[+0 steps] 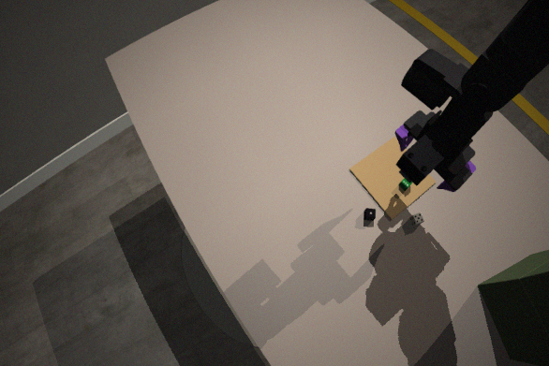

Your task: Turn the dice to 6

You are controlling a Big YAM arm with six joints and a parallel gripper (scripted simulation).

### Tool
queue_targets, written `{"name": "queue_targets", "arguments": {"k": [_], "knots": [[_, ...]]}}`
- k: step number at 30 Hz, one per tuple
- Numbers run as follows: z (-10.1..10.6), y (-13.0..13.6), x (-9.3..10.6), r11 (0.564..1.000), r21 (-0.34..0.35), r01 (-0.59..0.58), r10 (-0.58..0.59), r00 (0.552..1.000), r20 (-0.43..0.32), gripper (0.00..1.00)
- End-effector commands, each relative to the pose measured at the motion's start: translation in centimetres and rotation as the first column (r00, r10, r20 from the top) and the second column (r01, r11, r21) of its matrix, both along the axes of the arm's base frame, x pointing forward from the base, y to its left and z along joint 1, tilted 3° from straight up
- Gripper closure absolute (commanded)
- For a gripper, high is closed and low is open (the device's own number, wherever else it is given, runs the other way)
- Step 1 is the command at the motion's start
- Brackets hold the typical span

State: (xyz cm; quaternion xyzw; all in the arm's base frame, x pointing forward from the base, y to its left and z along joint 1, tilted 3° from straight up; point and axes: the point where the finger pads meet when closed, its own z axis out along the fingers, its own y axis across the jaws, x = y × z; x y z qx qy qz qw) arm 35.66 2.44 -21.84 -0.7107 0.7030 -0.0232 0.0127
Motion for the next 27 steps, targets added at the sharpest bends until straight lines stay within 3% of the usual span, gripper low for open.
{"name": "queue_targets", "arguments": {"k": [1,8,11,13,18,19,23,24,25,27], "knots": [[-0.5,0.8,-0.7,0.993,0.004,0.118,-0.118,0.993,0.000,0.00],[-0.8,1.3,-1.6,0.922,0.018,0.386,-0.386,0.922,0.002,0.00],[-0.8,1.3,-1.6,0.921,0.018,0.390,-0.390,0.921,0.002,0.00],[-1.0,1.5,-2.1,0.863,0.025,0.505,-0.505,0.863,0.001,0.00],[-1.2,1.8,-2.6,0.766,0.034,0.642,-0.642,0.767,-0.001,0.00],[-1.2,1.8,-2.6,0.765,0.034,0.643,-0.644,0.765,-0.001,0.00],[-1.3,2.1,-3.2,0.651,0.042,0.758,-0.758,0.652,-0.005,0.00],[-1.3,2.1,-3.2,0.650,0.042,0.759,-0.759,0.651,-0.005,0.00],[-1.4,2.2,-3.4,0.602,0.044,0.797,-0.798,0.603,-0.006,0.00],[-1.4,2.2,-3.4,0.602,0.044,0.797,-0.798,0.603,-0.006,0.00]]}}
